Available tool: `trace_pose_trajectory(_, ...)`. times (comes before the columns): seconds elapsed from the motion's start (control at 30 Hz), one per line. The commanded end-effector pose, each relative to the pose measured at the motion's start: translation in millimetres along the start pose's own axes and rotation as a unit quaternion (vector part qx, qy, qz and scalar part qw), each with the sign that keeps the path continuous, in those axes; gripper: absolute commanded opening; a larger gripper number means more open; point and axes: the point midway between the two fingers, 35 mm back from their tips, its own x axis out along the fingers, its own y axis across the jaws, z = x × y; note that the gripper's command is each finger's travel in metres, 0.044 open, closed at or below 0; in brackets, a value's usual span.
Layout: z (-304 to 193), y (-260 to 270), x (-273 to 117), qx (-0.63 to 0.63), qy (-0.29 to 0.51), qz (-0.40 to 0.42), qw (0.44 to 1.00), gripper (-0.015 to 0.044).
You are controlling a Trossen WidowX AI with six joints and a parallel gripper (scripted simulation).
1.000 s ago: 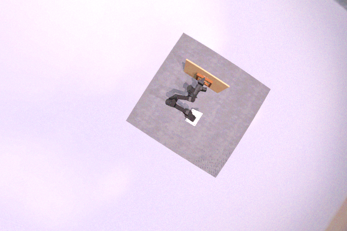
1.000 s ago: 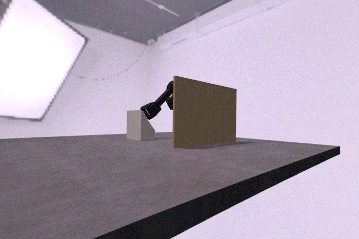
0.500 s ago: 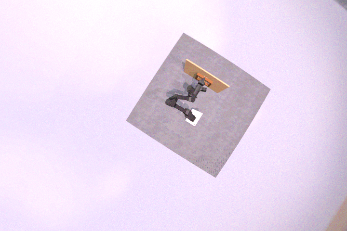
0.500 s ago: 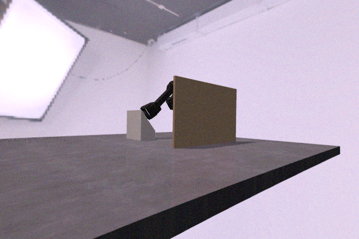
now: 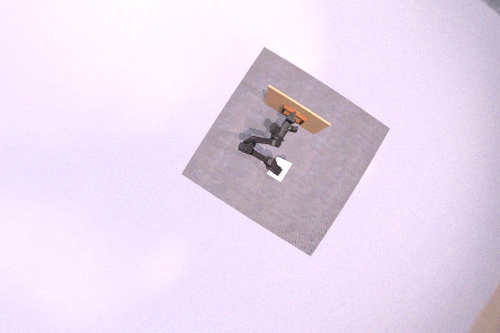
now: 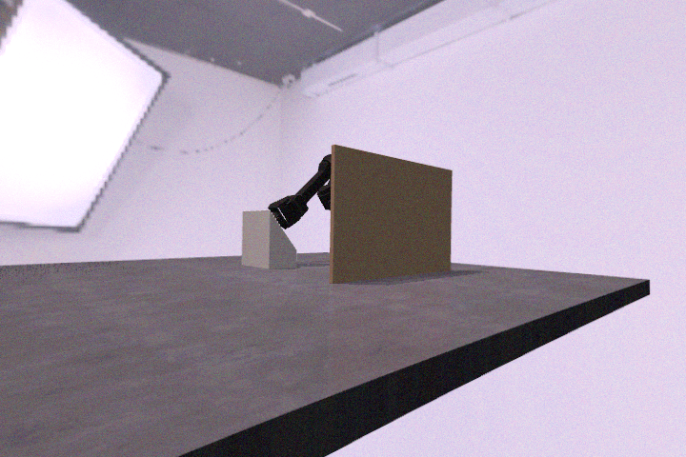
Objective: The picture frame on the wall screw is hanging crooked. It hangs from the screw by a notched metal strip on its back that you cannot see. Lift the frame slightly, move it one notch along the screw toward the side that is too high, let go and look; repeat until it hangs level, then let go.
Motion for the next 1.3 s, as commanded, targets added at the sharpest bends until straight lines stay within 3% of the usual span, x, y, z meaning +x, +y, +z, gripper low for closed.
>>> trace_pose_trajectory(0.0, 0.1, -0.2, 0.0, -0.002, 0.000, 0.000, 1.000, 0.0260)
trace_pose_trajectory(0.17, -1.5, 0.7, -4.6, -0.006, 0.000, 0.000, 1.000, 0.0260)
trace_pose_trajectory(0.63, -1.4, -1.9, -96.9, -0.076, -0.002, 0.000, 0.997, 0.0260)
trace_pose_trajectory(0.8, 0.1, -3.0, -100.5, -0.079, -0.002, 0.000, 0.997, 0.0260)
trace_pose_trajectory(1.1, -6.2, 51.9, -108.4, -0.156, -0.003, 0.000, 0.988, 0.0260)
trace_pose_trajectory(1.27, -6.5, 55.7, -111.0, -0.163, -0.003, -0.001, 0.987, 0.0260)
